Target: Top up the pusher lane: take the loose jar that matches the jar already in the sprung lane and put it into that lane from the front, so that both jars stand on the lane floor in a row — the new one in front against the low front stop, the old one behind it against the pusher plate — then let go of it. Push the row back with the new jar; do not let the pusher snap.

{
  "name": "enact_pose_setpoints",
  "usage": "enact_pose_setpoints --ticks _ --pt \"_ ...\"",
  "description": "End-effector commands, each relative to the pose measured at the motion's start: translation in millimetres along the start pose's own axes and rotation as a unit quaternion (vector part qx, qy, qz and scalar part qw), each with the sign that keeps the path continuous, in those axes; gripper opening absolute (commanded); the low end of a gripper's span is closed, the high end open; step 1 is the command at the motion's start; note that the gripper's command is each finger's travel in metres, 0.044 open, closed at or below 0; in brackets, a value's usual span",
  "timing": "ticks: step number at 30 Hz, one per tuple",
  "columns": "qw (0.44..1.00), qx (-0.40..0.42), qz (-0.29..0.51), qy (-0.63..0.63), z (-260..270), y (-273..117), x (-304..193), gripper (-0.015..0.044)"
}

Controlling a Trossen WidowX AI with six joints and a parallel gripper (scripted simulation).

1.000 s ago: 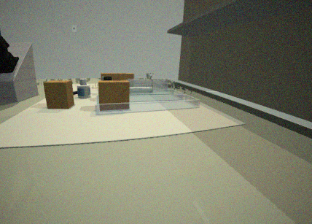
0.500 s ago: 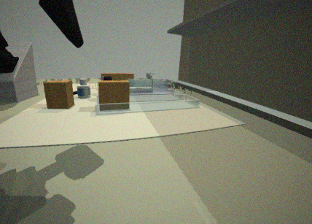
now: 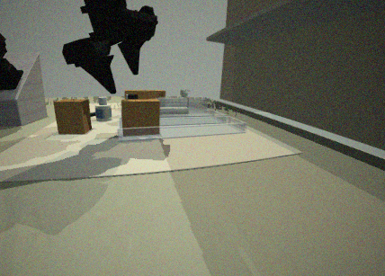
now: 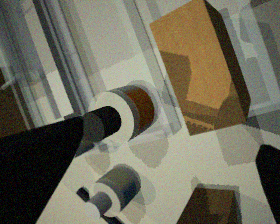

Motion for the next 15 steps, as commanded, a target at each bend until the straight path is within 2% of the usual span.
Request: enact_pose_setpoints --ticks 1,8,15 --pt "0.993 -0.062 0.051 -0.086 53 19 -44 0.044" --pt "0.951 -0.186 0.063 -0.239 111 35 -129 0.044" --pt "0.949 -0.19 0.062 -0.244 111 35 -133 0.044"
Point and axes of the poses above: the point midway between the two fingers, 35 mm back from their tips, its own y axis out along the fingers, its own z axis across the jaws, x = y × z, the point moved 8 cm from there along -y, back along the fingers, and after that the axes turned 5 degrees about y, right-handed, at the moved point
